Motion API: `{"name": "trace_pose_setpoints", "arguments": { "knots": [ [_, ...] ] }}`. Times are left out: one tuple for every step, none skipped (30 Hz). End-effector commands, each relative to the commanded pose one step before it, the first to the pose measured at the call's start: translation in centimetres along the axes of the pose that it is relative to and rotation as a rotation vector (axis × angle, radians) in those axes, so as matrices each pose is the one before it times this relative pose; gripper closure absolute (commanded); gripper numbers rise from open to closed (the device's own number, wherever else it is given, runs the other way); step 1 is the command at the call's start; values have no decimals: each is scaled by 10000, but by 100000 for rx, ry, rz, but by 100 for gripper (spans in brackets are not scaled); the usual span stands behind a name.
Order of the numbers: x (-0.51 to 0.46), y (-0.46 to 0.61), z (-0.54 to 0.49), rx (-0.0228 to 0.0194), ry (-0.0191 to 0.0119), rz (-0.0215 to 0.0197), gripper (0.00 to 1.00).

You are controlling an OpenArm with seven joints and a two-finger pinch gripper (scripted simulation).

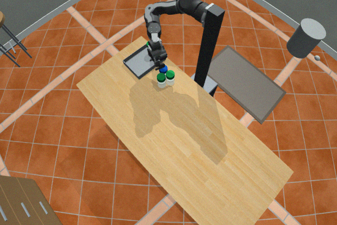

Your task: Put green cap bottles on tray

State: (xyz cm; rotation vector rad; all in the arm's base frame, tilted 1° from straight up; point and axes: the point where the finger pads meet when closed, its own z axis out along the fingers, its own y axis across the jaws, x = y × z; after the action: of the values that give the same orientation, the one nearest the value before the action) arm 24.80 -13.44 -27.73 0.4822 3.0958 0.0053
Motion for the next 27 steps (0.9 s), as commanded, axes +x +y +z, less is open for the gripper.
{"name": "trace_pose_setpoints", "arguments": {
  "knots": [
    [-2275, 6409, 144, 1436, 68, -7094, 58],
    [0, 0, 0, 0, 0, 0, 58],
    [0, 0, 0, 0, 0, 0, 58],
    [-2363, 7546, -15, -12, -37, -4403, 58],
    [-1226, 3293, -1, 40, -18, -1988, 58],
    [-1202, 3042, -2, 37, -16, -1851, 58],
    [-1165, 2796, -3, 34, -15, -1714, 58],
    [-1116, 2554, -3, 31, -14, -1577, 58],
    [-1056, 2315, -4, 29, -13, -1440, 58],
    [-985, 2081, -4, 26, -12, -1303, 58],
    [-906, 1850, -4, 23, -10, -1166, 58],
    [-818, 1623, -4, 21, -9, -1028, 58],
    [-723, 1399, -3, 18, -8, -891, 58],
    [-623, 1178, -3, 15, -7, -754, 58],
    [-517, 960, -3, 12, -5, -617, 58],
    [-406, 744, -2, 10, -4, -480, 58],
    [-293, 530, -2, 7, -3, -343, 58],
    [-236, 423, -1, 5, -2, -274, 58],
    [0, 0, 0, 0, 0, 0, 58],
    [0, 0, 0, 0, 0, 0, 58],
    [5, 828, 5844, -841, -97, 845, 58],
    [-16, -138, 6414, 95, 11, -88, 58],
    [-16, -131, 6415, 95, 11, -88, 58],
    [-17, -125, 6415, 95, 11, -88, 58],
    [-17, -119, 6415, 95, 11, -88, 58],
    [-18, -113, 6415, 95, 11, -88, 58],
    [-19, -107, 6415, 95, 11, -88, 58]
  ]
}}
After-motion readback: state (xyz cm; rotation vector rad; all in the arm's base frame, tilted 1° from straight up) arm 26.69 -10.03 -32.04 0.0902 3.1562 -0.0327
